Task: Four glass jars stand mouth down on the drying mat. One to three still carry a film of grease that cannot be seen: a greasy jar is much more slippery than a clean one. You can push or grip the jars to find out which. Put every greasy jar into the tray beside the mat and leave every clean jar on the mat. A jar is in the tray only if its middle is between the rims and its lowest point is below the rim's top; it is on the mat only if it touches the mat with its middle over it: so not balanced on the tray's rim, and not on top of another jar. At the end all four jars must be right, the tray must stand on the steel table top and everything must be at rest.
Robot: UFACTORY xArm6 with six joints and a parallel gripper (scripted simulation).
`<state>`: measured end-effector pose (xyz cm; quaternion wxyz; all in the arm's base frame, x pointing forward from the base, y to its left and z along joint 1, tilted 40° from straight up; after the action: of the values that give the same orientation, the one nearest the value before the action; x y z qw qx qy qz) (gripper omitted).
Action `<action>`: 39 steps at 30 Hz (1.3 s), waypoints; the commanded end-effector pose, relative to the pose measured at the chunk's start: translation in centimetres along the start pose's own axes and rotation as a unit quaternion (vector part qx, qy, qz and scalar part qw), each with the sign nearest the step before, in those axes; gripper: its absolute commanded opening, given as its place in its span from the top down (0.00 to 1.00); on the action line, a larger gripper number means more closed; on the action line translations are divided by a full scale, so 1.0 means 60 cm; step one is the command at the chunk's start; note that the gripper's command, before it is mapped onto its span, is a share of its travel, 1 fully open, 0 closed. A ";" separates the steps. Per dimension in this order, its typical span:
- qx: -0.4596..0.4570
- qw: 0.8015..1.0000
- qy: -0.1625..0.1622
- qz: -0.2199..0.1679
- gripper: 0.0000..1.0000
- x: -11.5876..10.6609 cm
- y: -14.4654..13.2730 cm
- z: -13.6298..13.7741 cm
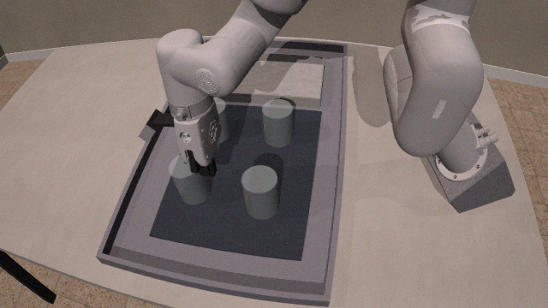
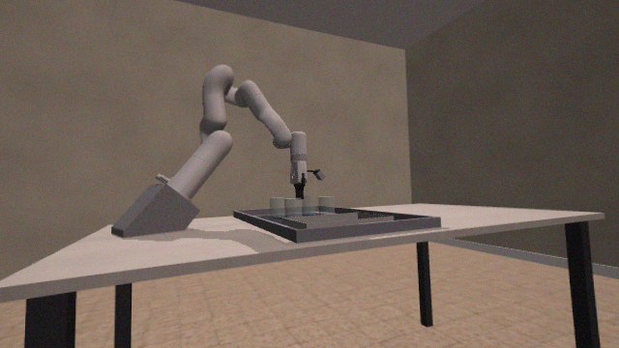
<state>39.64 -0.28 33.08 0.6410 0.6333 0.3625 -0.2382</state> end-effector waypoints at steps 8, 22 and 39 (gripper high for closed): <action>0.000 1.000 0.000 0.002 1.00 -0.003 0.004 0.001; 0.000 1.000 0.000 0.002 1.00 -0.006 0.007 0.001; 0.000 1.000 0.000 0.002 1.00 -0.004 -0.002 -0.001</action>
<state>39.58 -0.34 33.38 0.6412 0.6334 0.3620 -0.2379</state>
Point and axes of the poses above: the point where the finger pads meet when closed, its own x axis out along the fingers, its own z axis across the jaws, y = z × x, the point moved 2 cm from there along -x, back along the fingers, and after that the axes turned 14 degrees about -x, right-handed, at the moved point
